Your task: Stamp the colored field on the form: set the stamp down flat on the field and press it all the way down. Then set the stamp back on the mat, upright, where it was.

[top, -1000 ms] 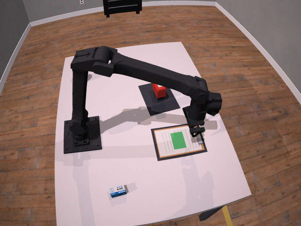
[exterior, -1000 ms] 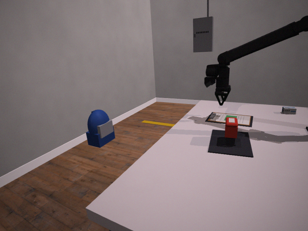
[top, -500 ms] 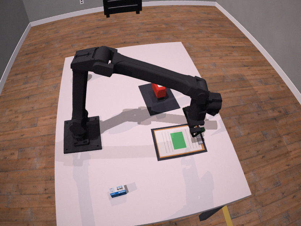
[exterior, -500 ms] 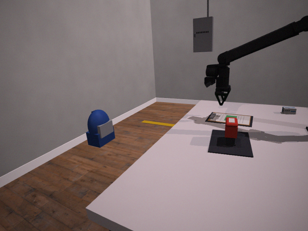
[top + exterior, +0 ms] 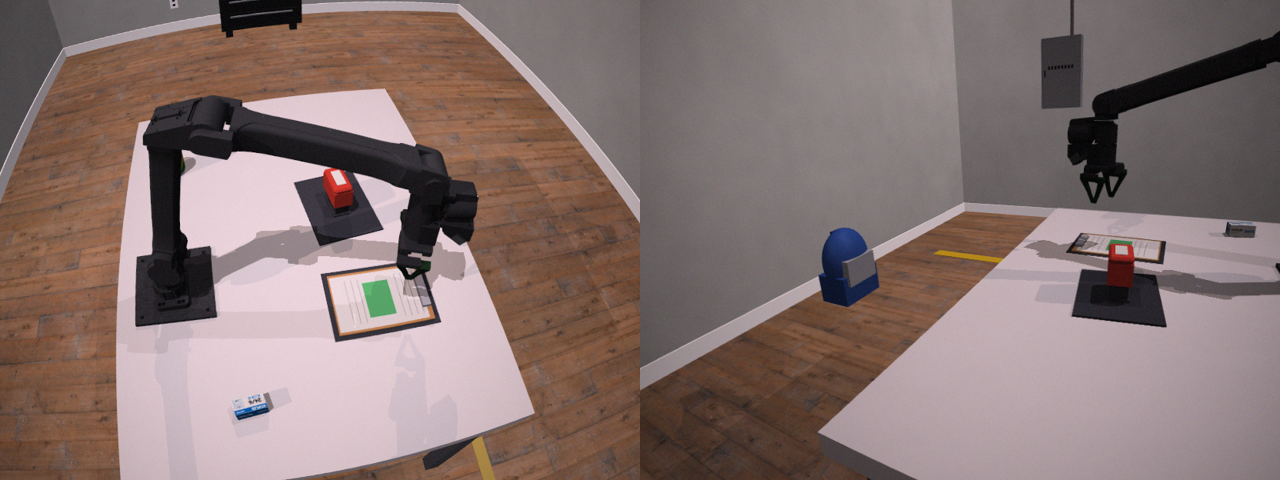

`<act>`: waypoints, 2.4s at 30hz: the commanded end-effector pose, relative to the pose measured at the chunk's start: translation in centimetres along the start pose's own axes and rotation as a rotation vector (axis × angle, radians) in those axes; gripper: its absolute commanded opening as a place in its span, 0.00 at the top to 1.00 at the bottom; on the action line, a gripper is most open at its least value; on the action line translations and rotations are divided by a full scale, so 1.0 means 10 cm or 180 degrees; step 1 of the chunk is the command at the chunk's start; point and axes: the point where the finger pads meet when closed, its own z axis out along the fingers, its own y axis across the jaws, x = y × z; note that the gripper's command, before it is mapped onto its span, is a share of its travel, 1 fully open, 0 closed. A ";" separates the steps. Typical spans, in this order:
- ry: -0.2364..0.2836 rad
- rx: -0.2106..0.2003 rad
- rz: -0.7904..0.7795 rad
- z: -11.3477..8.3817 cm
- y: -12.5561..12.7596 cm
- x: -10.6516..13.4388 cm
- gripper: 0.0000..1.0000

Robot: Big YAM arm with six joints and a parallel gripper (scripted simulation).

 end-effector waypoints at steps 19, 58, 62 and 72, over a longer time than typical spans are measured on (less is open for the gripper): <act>-0.0150 -0.0065 0.3403 -1.03 0.01 -0.13 0.00; -0.0065 -0.0087 0.3507 -0.36 2.47 1.64 0.17; -0.0062 -0.0116 0.3438 -0.37 2.68 1.76 0.17; -0.0066 -0.0142 0.3475 -0.42 2.65 1.73 0.17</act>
